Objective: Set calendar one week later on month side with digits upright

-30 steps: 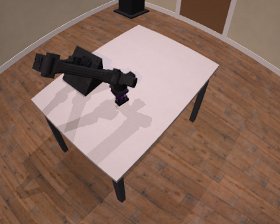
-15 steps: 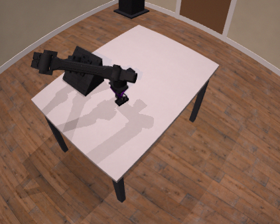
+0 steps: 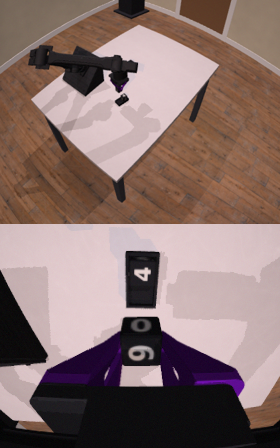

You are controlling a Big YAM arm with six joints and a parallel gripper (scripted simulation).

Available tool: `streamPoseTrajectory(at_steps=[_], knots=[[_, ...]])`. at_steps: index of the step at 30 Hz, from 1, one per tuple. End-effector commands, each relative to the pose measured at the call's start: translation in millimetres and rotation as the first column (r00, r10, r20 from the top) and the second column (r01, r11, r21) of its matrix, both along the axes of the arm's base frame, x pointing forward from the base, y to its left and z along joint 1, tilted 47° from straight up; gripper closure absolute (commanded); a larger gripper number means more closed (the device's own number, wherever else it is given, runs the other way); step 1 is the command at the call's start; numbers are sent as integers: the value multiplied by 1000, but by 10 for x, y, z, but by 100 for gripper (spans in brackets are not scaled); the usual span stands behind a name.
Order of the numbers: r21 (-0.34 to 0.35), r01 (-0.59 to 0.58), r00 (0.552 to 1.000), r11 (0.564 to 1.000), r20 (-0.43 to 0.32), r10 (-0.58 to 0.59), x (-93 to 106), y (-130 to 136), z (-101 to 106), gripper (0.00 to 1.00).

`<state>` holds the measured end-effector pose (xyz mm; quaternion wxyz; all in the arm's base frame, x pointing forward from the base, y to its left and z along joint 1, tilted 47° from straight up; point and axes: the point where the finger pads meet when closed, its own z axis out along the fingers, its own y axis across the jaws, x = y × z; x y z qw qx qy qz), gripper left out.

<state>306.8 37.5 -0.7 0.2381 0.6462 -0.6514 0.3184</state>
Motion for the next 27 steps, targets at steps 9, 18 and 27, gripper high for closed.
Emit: streamPoseTrajectory(at_steps=[9,18,27], knots=[[14,55,997,998,54,-56,31,-289,316,75],[25,81,990,996,111,-83,-49,-605,645,75],[16,81,992,997,92,-82,-60,-609,589,75]])
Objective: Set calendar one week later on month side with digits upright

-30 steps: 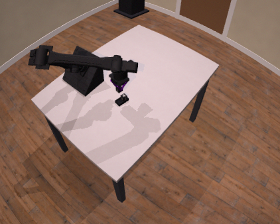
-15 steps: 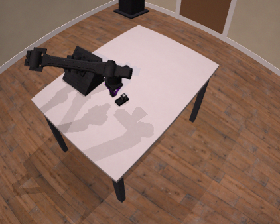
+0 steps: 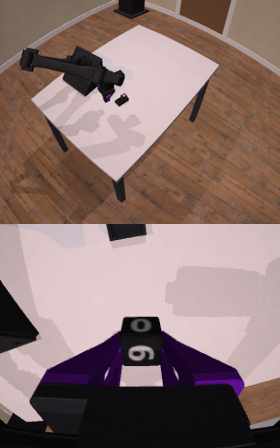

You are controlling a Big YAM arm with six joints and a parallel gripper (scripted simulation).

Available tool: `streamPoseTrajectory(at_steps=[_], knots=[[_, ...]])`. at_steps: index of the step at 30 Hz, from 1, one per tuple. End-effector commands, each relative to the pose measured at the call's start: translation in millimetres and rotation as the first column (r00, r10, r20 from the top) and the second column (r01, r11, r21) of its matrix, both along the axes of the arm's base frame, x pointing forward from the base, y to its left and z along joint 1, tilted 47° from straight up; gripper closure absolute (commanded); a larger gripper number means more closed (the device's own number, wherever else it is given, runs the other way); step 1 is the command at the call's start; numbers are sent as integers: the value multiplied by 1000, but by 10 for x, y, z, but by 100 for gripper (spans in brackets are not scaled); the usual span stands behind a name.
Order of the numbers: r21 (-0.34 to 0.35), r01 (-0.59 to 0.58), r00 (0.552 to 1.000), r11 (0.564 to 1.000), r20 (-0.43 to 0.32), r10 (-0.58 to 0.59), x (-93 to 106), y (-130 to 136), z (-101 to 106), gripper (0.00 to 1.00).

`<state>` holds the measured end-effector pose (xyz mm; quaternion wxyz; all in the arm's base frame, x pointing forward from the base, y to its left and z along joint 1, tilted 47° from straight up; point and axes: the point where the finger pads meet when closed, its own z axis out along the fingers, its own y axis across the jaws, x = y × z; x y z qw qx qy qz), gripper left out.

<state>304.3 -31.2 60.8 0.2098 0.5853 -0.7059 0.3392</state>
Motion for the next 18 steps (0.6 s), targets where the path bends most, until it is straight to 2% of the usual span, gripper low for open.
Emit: streamPoseTrajectory(at_steps=[1,5,10,18], knots=[[-2,-40,999,999,-33,40,-31,78,-28,75],[4,-36,999,999,-17,36,3,71,-49,75],[2,-9,1000,1000,-18,9,3,-88,-113,75],[0,-9,1000,1000,-19,9,32,-342,-344,75]])
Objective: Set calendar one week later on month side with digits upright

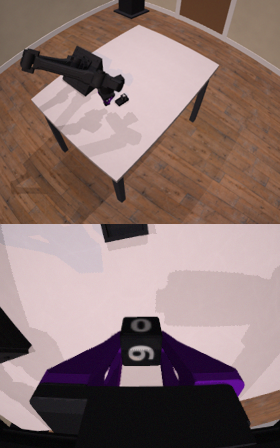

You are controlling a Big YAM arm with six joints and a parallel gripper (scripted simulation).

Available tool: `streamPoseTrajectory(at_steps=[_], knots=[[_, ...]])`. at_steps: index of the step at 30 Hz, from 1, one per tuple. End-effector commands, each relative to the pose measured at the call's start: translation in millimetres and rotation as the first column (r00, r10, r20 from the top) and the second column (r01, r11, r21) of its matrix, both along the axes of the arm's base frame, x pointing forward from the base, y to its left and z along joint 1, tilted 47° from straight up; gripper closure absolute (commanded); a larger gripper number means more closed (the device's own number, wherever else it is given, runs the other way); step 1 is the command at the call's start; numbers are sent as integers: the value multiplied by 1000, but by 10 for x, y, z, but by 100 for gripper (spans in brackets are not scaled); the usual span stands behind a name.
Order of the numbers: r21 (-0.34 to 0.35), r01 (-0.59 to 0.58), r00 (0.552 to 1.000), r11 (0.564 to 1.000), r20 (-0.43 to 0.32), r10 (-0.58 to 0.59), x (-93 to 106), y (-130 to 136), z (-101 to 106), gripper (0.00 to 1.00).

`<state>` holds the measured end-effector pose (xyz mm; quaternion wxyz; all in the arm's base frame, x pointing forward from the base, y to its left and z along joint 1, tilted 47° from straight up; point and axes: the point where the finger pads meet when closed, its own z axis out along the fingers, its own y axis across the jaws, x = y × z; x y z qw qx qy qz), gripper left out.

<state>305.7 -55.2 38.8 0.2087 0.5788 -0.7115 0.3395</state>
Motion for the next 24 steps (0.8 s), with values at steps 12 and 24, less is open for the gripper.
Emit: streamPoseTrajectory(at_steps=[12,24], knots=[[0,-24,999,1000,-30,24,49,-409,-416,75],[1,-40,999,999,-16,40,93,-425,-442,75]])
